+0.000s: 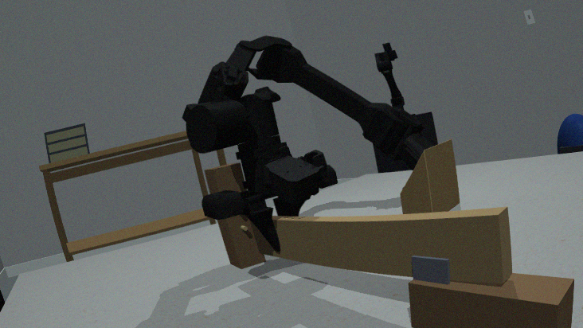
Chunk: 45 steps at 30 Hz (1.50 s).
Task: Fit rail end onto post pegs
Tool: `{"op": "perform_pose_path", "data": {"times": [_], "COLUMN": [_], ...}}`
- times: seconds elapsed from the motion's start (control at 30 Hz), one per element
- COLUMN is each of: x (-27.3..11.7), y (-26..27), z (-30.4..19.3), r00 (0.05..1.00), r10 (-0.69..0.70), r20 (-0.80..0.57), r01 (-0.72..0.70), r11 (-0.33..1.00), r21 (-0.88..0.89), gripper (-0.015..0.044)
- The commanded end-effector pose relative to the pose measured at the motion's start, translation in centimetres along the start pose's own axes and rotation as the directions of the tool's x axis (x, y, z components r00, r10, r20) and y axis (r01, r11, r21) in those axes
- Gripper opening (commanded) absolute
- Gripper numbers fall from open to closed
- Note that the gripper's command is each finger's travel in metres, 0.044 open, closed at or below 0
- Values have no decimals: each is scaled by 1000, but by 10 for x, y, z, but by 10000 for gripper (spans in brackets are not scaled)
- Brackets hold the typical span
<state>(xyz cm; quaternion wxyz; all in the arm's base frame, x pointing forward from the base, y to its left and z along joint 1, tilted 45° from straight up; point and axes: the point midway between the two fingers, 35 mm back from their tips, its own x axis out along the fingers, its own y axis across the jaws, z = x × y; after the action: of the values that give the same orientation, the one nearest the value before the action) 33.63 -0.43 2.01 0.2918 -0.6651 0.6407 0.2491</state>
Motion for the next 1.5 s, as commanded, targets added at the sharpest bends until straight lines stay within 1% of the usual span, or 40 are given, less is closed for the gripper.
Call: {"op": "perform_pose_path", "data": {"times": [0.0,1.1,1.47], "x": [-6,-23,-18], "y": [-3,-2,-2], "z": [2,2,2], "r00": [1000,1000,1000], "r10": [-7,-7,-7], "r20": [15,16,15], "r01": [7,7,7], "r11": [1000,1000,1000], "r21": [4,4,4], "gripper": [0,0,0]}}
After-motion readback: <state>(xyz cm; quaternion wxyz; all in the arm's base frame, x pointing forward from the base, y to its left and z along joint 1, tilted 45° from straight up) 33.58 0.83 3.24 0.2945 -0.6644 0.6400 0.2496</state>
